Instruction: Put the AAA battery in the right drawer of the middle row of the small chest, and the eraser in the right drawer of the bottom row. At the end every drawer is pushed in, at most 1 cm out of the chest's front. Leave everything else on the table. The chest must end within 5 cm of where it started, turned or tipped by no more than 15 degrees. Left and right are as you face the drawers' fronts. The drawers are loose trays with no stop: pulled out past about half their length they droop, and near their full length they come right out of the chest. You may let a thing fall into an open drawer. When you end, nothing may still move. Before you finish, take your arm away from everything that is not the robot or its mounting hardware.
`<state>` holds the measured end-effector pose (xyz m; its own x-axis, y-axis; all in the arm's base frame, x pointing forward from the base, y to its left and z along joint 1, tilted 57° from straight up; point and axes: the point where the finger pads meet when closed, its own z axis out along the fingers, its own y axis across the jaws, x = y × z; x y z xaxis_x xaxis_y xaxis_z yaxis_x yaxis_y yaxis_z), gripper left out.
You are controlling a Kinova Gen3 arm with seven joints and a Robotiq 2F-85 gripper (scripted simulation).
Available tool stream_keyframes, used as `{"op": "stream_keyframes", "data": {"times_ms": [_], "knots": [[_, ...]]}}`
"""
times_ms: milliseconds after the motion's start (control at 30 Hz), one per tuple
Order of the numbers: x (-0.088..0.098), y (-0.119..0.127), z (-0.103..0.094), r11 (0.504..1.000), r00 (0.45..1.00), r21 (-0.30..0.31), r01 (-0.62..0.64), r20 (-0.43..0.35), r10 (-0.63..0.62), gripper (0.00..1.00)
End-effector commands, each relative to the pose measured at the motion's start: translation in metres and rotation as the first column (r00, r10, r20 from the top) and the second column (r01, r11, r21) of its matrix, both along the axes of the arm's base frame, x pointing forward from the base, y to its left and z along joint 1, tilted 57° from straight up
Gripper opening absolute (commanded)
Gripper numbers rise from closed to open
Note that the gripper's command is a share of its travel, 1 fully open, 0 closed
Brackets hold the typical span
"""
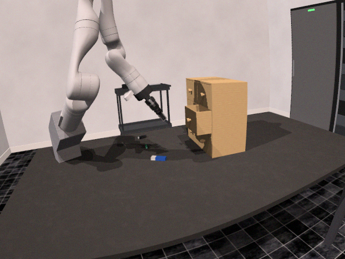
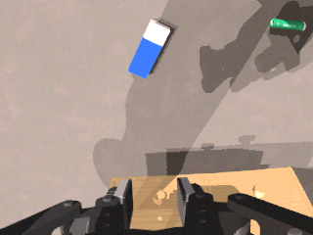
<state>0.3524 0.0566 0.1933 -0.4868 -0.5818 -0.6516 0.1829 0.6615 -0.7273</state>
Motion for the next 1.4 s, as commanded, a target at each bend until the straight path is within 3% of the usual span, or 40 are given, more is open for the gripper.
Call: {"op": "stream_keyframes", "data": {"times_ms": [0,1367], "knots": [[0.0,0.003,0.0,1.0,1.0,-0.003,-0.002,-0.005,0.002,0.33],[-0.012,0.009,0.003,0.999,0.998,0.007,0.036,-0.043,-0.036,0.33]]}}
